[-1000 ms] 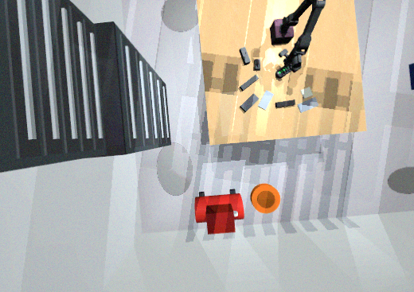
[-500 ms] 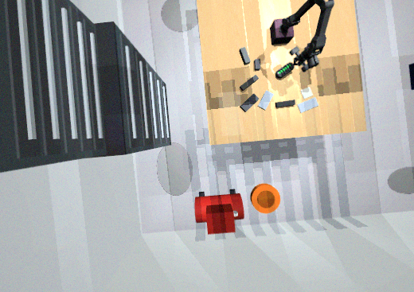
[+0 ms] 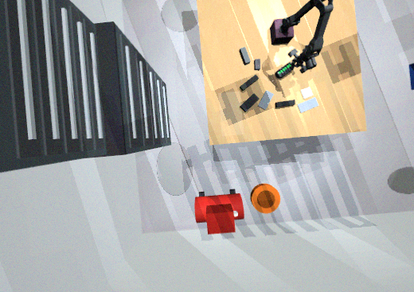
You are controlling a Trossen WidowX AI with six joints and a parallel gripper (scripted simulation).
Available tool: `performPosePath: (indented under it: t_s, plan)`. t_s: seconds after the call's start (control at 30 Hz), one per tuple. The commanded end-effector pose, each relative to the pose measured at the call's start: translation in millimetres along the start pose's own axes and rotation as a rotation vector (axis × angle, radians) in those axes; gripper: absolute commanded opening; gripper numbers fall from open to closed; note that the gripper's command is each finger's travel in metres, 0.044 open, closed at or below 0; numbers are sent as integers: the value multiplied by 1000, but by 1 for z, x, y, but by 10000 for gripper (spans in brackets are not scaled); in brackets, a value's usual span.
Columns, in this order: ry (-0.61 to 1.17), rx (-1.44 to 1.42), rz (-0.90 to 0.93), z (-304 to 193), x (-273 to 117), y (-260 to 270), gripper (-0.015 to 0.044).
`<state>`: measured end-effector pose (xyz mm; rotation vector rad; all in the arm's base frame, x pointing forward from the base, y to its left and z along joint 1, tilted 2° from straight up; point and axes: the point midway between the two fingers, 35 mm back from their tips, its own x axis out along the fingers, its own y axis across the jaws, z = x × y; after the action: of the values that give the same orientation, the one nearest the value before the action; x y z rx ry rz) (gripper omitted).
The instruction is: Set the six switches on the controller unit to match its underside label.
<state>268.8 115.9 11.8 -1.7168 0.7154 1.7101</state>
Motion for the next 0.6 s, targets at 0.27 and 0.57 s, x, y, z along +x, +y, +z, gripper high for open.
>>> performPosePath:
  t_s: [0.27, 0.57]
  plan:
    - [4, 3, 0, 0, 16, 1, 0]
    - [4, 3, 0, 0, 18, 1, 0]
